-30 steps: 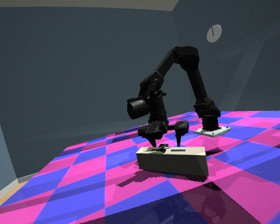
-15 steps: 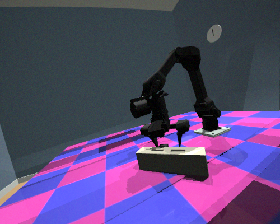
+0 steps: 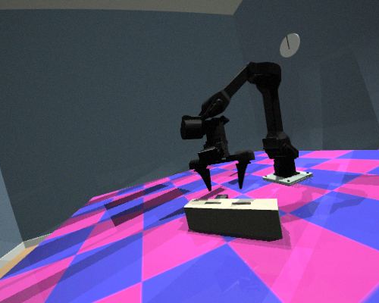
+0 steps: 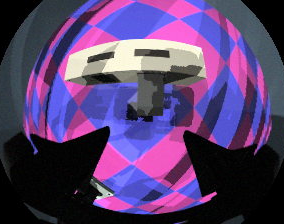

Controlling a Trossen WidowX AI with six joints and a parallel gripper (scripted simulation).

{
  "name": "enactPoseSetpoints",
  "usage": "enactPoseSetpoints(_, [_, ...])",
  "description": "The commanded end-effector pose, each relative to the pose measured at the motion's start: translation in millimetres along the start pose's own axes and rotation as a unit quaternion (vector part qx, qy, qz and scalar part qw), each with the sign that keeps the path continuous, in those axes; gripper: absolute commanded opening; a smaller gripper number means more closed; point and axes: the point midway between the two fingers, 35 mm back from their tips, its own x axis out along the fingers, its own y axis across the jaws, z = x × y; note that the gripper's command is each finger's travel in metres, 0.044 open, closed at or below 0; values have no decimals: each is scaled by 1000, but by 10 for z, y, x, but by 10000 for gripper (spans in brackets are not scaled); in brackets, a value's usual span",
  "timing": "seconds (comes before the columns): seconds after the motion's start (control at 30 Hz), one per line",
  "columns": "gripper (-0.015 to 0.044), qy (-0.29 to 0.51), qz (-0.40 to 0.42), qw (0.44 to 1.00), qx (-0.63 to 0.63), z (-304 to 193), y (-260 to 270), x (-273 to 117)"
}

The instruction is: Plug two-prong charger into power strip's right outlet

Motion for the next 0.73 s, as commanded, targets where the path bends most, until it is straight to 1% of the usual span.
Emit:
enactPoseSetpoints(0.0, [440, -121, -12, 993, -14, 154, 6, -351])
enactPoseSetpoints(0.07, [440, -145, -14, 989, -18, 180, 13, -424])
enactPoseSetpoints(0.7, [440, -145, -14, 989, -18, 180, 13, -424])
